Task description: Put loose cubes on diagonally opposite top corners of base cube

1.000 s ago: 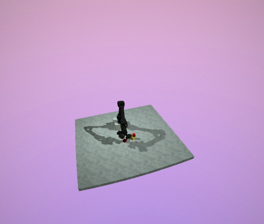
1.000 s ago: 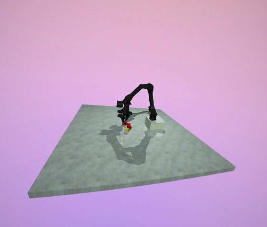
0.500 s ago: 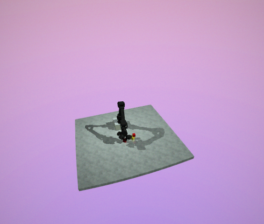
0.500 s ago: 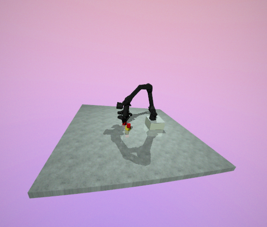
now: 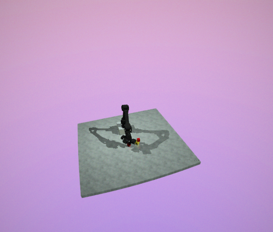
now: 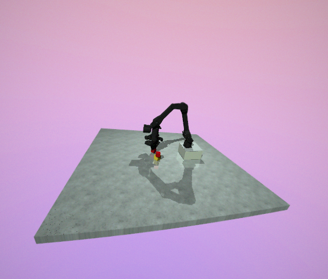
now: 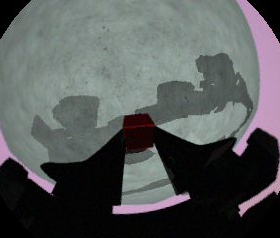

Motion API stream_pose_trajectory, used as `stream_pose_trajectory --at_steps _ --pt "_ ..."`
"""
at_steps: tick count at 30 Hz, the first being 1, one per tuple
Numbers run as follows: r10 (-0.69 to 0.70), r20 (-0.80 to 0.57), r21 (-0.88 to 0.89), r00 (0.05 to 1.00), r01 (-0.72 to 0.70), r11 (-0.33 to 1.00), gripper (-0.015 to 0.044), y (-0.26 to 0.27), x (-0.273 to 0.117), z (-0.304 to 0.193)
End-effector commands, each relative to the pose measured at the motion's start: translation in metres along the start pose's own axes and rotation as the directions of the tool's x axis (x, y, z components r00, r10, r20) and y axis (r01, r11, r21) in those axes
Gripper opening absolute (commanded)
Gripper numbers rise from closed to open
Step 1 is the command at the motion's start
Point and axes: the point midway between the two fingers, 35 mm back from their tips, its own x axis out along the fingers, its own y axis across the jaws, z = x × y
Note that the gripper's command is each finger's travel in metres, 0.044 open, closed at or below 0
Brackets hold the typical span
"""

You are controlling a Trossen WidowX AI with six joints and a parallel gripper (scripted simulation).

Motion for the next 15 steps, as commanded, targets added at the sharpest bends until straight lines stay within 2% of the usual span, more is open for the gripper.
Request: stream_pose_trajectory --at_steps 1,15 --pt "0.017 0.014 -0.001 1.000 -0.017 1.000 0.0105 0.005 -0.019 0.004" --pt "0.017 0.015 -0.001 1.000 -0.017 1.000 0.0105 0.005 -0.063 0.003"
